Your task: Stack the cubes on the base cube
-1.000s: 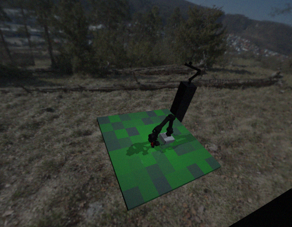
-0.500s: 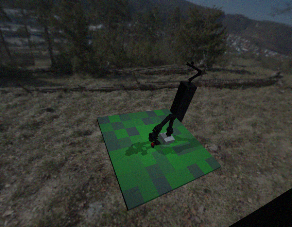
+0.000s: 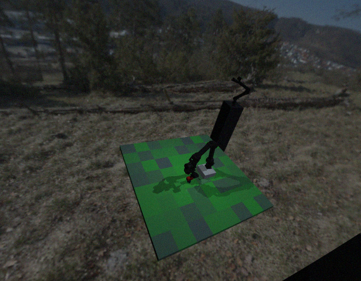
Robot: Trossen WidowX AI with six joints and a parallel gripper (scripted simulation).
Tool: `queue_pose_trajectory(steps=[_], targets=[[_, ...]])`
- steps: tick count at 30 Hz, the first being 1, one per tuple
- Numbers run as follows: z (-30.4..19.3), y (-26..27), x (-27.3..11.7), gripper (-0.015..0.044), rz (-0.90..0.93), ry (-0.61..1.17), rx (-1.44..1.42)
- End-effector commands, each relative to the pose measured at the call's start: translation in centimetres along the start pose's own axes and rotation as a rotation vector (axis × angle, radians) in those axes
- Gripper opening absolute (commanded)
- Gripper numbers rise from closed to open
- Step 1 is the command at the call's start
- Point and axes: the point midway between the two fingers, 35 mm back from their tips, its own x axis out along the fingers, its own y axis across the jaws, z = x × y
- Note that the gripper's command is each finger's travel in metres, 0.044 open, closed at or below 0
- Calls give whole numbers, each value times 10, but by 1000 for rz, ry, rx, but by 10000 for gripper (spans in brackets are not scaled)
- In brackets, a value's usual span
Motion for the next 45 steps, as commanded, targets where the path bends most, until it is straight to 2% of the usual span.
queue_pose_trajectory(steps=[1,20,27,32,41,45], targets=[[2,0,-8,205,2,-7,0],[2,0,-28,205,2,-7,0],[0,0,-34,389,1,-3,0],[-1,2,-32,400,1,2,0],[-55,112,-36,400,10,6,0],[-61,119,-36,400,10,7,0]])
